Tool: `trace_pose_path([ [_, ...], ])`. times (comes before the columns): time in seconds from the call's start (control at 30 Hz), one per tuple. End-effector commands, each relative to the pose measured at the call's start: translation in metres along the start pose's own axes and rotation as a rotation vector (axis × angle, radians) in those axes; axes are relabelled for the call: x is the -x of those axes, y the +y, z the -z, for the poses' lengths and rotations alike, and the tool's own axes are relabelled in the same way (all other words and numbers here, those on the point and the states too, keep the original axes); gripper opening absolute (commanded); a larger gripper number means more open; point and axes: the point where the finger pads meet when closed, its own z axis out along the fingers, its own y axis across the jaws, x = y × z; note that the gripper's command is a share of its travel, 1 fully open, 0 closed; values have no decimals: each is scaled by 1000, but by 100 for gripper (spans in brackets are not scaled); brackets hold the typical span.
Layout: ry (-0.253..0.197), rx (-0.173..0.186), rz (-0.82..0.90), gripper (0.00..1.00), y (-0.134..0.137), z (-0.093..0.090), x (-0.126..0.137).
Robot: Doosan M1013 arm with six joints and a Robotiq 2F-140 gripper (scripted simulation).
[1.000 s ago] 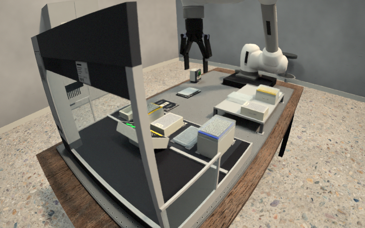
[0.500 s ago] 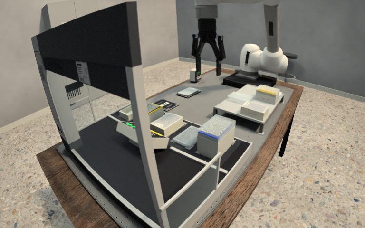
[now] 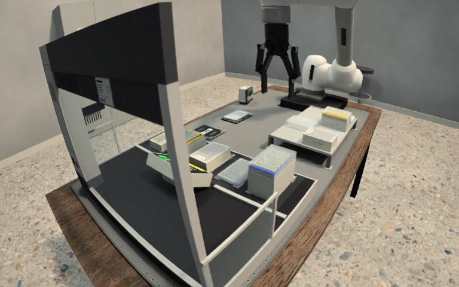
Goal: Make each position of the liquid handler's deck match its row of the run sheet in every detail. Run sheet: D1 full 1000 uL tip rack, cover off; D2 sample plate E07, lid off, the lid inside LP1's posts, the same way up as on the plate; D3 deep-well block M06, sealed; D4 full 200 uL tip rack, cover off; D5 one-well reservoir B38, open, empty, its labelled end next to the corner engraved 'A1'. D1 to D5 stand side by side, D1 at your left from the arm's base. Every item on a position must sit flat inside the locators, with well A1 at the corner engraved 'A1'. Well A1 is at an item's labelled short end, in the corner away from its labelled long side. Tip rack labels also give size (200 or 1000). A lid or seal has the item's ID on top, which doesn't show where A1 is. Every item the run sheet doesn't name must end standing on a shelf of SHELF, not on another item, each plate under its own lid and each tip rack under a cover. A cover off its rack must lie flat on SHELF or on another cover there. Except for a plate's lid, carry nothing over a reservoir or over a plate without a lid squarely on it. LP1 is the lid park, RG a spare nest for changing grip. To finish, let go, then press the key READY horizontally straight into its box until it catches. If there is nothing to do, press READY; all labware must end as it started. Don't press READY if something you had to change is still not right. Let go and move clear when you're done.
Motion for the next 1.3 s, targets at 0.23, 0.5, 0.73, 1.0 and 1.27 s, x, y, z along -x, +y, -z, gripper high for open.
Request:
trace_pose_path([
  [0.23, 2, -1, -3, 67, -35, 1, -1],
  [0.5, 2, -1, -3, 67, -75, 1, -1],
  [0.73, 2, -1, -3, 67, -82, 1, -17],
  [1.0, 2, -1, -3, 67, -82, 1, -57],
  [1.27, 2, -1, -3, 67, -81, 1, -87],
])
